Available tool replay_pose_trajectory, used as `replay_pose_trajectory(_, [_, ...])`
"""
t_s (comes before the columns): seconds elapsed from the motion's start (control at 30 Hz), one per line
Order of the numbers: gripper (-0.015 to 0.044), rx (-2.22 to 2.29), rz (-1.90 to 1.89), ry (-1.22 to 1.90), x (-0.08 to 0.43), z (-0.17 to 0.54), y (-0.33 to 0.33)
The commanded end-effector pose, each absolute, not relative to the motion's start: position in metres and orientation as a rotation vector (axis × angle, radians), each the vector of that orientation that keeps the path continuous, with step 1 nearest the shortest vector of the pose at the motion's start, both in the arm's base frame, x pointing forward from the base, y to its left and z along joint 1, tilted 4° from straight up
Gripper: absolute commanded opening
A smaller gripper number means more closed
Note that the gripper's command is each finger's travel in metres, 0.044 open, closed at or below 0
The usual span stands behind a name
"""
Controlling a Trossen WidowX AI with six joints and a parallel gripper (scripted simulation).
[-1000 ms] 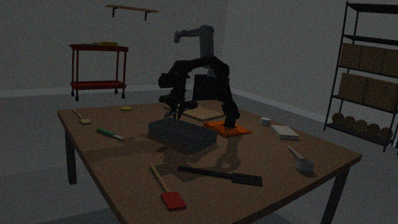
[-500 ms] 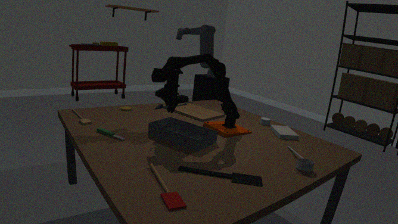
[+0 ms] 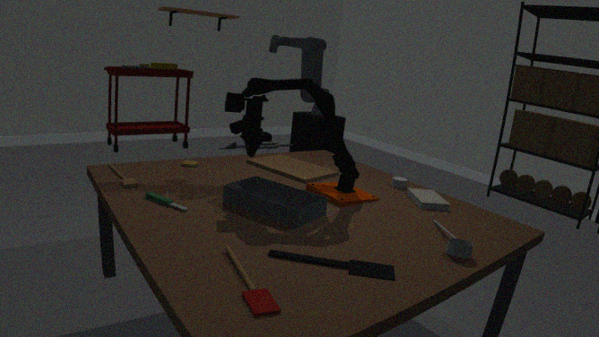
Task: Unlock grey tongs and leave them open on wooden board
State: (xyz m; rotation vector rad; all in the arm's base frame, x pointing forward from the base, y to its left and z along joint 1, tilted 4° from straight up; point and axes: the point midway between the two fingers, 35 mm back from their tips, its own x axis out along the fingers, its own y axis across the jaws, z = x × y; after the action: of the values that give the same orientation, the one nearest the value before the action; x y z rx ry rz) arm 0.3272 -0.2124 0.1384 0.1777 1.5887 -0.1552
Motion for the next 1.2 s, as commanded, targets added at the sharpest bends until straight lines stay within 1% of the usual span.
replay_pose_trajectory(0.0, [-0.015, 0.229, -0.226, 1.577, 0.312, 0.147, -0.233])
replay_pose_trajectory(0.5, [-0.015, 0.452, -0.465, 1.557, 0.24, 0.165, -0.302])
replay_pose_trajectory(0.77, [-0.015, 0.494, -0.511, 1.547, 0.224, 0.167, -0.313])
replay_pose_trajectory(1.17, [-0.015, 0.671, -0.703, 1.497, 0.154, 0.17, -0.347])
